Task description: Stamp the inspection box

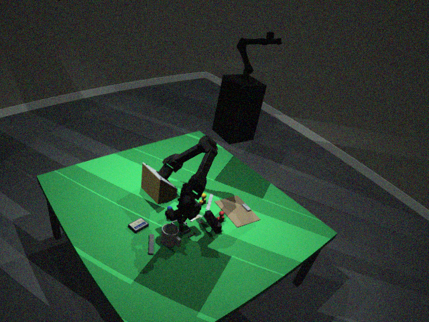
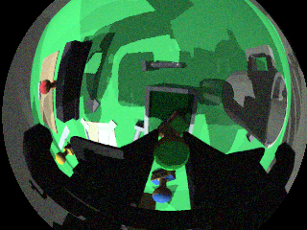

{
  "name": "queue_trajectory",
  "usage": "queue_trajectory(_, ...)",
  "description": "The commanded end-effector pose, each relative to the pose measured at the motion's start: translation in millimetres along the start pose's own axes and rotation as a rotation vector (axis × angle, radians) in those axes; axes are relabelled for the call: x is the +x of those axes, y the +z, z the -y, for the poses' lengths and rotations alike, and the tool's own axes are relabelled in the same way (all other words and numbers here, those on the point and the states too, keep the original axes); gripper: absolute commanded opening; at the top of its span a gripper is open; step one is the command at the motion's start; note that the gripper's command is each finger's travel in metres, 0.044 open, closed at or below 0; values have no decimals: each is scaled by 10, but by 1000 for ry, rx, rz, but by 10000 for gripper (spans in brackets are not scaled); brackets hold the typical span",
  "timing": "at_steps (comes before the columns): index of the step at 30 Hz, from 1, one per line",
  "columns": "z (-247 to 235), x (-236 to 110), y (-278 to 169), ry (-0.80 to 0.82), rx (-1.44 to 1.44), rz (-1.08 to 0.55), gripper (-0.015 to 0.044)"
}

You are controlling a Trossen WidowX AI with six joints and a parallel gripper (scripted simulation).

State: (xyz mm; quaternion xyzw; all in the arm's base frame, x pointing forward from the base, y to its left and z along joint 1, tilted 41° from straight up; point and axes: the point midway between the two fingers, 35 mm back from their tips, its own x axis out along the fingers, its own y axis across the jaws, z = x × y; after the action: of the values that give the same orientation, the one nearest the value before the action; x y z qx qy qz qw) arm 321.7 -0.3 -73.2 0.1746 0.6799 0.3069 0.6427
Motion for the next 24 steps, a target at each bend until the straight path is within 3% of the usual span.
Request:
queue_trajectory(1, -9, -4, 9, 3, 0, 1, 0)
queue_trajectory(24, -5, -133, 11, 2, 0, 0, 0)
